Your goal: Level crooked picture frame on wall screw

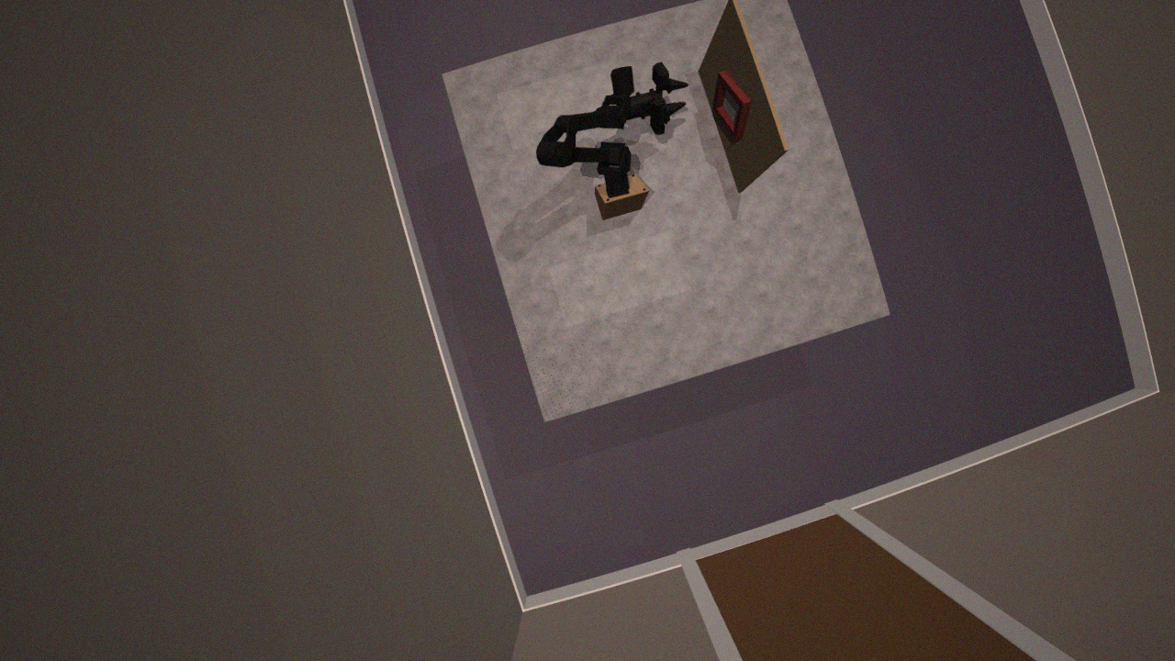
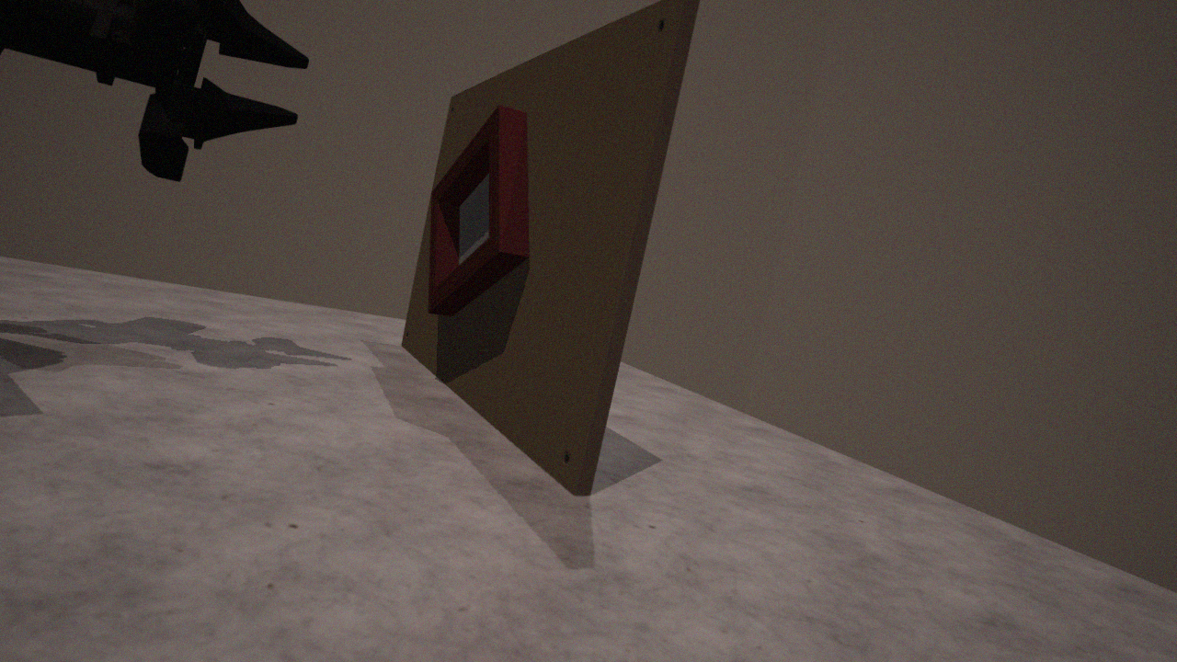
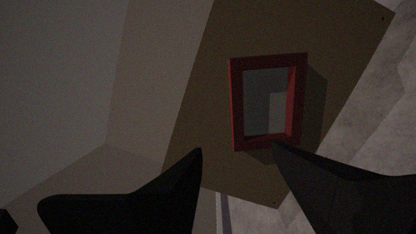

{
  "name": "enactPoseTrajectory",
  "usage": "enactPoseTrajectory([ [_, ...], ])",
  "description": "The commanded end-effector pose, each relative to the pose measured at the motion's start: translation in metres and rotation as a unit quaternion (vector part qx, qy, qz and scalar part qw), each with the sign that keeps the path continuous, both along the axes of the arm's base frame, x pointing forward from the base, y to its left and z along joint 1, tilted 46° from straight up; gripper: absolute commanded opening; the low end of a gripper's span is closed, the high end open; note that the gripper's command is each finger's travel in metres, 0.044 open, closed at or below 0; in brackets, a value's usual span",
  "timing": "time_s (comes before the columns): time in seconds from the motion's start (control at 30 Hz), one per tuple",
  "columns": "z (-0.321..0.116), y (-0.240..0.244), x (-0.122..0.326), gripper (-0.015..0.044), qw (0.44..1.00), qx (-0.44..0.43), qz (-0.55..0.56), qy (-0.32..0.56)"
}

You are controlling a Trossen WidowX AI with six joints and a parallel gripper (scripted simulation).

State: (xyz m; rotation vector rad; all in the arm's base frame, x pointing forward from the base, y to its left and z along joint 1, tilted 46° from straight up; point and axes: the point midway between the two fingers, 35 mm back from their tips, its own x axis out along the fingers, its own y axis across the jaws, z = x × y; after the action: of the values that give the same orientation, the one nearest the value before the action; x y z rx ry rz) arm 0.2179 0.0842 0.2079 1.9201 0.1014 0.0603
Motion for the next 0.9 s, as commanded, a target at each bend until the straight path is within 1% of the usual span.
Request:
enactPoseTrajectory([
  [0.0,-0.012,0.008,0.020,0.0260,1.000,-0.001,0.000,-0.002],
  [0.2,-0.027,0.012,0.041,0.0260,1.000,0.008,0.001,-0.010],
  [0.6,-0.026,0.013,0.043,0.0260,1.000,0.008,0.001,-0.010],
  [0.73,-0.021,0.017,0.061,0.0260,1.000,0.008,0.001,-0.011],
  [0.87,-0.020,0.020,0.091,0.0260,1.000,0.008,0.001,-0.012],
])
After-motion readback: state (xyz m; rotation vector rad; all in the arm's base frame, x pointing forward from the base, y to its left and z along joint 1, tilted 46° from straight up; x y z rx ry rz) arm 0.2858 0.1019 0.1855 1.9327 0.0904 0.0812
